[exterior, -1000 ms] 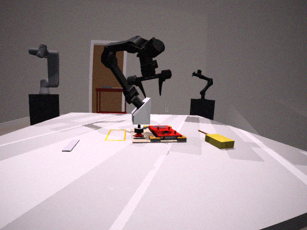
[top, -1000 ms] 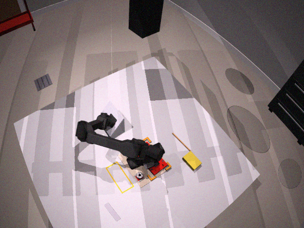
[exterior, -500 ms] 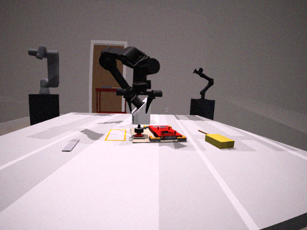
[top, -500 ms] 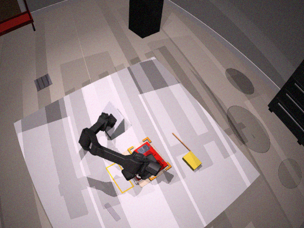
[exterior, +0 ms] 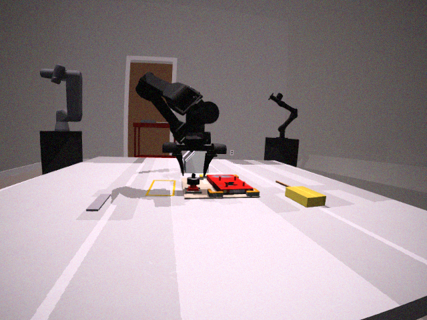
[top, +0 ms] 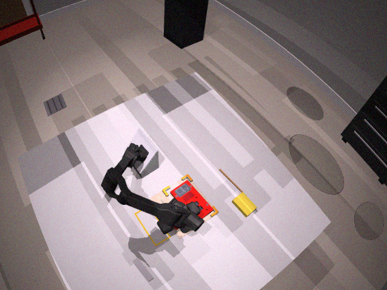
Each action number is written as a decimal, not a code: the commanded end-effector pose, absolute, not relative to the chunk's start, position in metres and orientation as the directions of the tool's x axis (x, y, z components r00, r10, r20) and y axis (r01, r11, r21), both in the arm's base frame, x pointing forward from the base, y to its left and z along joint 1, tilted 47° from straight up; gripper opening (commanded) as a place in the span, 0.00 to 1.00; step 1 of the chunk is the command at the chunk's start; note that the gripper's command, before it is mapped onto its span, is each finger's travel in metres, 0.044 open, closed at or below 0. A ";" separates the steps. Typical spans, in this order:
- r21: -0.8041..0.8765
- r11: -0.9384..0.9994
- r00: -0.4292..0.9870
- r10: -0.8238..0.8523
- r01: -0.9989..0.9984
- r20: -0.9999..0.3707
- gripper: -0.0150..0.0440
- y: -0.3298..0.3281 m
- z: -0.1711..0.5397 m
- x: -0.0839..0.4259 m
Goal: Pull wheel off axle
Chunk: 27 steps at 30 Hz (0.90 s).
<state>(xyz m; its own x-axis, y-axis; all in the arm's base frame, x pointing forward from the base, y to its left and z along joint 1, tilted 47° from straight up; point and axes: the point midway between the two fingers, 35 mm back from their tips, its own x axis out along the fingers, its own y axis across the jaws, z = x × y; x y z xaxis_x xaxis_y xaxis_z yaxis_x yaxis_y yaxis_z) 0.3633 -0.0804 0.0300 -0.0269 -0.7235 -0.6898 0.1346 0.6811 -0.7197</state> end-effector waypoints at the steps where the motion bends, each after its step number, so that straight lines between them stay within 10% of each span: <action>1: -0.724 0.678 -0.027 -0.728 0.126 -0.685 0.76 -0.093 0.017 0.359; 20: -0.722 0.679 -0.038 -0.725 0.131 -0.688 0.27 -0.091 0.020 0.359; 27: -0.722 0.679 -0.038 -0.725 0.131 -0.688 0.25 -0.089 0.022 0.359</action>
